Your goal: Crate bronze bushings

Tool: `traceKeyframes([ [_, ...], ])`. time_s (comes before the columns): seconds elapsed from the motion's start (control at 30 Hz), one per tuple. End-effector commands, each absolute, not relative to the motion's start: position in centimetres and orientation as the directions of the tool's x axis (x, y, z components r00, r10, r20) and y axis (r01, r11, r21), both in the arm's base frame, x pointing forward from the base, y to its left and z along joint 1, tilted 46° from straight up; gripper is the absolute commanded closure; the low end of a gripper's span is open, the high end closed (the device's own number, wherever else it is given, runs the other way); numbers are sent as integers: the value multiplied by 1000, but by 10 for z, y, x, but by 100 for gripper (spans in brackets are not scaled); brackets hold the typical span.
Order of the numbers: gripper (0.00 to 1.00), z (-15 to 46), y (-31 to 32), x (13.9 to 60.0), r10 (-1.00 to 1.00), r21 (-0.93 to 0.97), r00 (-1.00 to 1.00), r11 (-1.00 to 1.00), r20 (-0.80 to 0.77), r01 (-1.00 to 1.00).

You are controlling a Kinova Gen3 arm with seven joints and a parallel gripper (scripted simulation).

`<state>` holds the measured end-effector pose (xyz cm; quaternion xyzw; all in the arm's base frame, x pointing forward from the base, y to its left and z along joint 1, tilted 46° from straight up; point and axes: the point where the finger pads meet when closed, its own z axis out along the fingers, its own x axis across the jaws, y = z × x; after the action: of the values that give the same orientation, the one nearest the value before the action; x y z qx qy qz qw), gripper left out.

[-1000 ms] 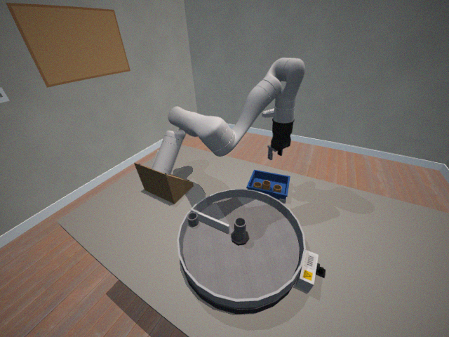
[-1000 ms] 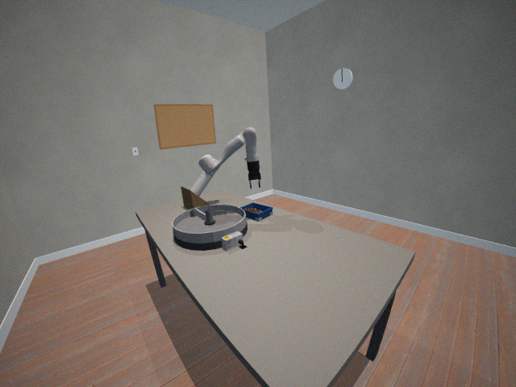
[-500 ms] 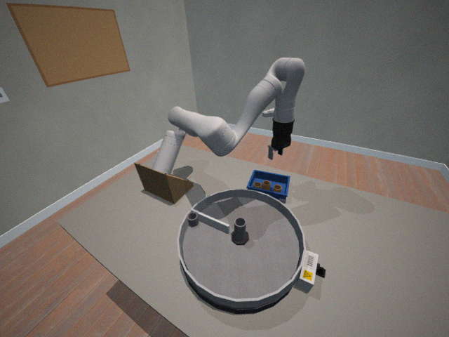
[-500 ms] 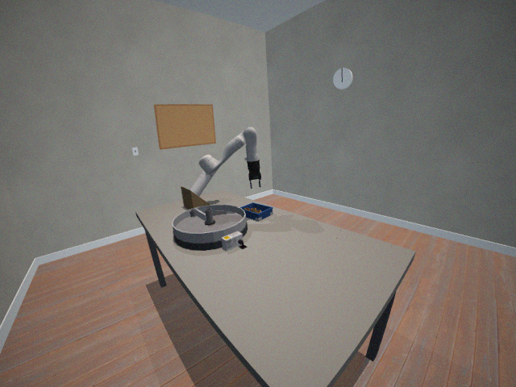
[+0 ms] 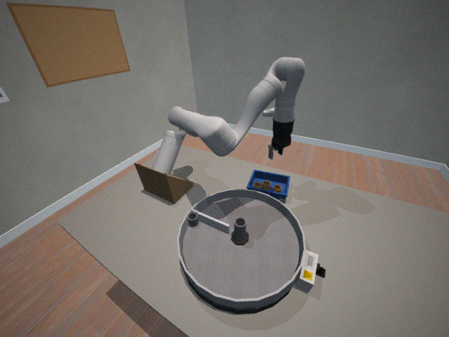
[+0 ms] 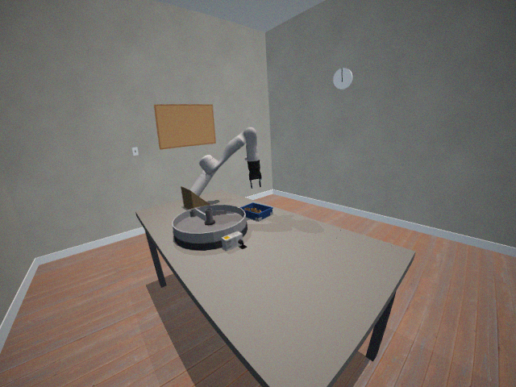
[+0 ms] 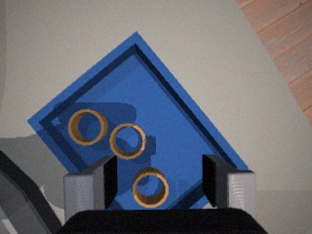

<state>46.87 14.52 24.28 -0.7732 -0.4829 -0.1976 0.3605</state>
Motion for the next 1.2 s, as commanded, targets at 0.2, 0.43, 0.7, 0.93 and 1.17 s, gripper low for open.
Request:
traceKeyframes([
  [0.2,0,238,139,464,656,-246,288,-159,697,956],
  [0.43,0,243,144,468,616,-341,421,-250,666,906],
  [0.7,0,237,139,466,657,-245,286,-156,698,957],
  [0.93,0,237,139,466,657,-245,286,-156,698,957],
  [1.17,0,239,140,465,655,-247,288,-156,699,956],
])
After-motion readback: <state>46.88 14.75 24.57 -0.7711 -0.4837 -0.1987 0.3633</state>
